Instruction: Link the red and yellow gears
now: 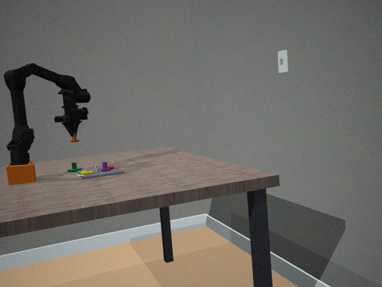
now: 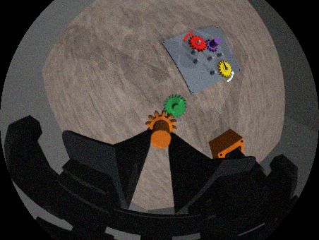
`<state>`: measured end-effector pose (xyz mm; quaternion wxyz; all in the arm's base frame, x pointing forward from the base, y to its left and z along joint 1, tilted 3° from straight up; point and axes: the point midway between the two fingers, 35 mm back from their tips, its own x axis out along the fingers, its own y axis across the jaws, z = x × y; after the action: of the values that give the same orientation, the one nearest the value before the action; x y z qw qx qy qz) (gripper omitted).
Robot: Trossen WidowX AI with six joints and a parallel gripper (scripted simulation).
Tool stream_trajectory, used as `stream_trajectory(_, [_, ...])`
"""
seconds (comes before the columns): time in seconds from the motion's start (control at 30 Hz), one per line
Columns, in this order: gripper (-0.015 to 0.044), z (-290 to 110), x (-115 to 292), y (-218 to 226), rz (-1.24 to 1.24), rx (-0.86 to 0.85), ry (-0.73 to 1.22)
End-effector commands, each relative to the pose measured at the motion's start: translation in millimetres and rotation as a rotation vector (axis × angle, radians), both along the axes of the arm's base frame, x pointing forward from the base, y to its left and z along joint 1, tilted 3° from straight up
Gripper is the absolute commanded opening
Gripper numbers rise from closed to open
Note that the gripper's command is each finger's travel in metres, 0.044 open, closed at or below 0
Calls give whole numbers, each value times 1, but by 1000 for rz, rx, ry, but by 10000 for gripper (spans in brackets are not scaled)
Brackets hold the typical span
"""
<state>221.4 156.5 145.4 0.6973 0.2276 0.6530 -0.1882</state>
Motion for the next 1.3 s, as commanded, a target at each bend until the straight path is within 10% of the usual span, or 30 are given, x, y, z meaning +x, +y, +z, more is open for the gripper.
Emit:
stream_trajectory(0.0, [0,-3,7,-5,2,3,1])
stream_trajectory(1.27, [0,-27,54,-69,2,-8,0])
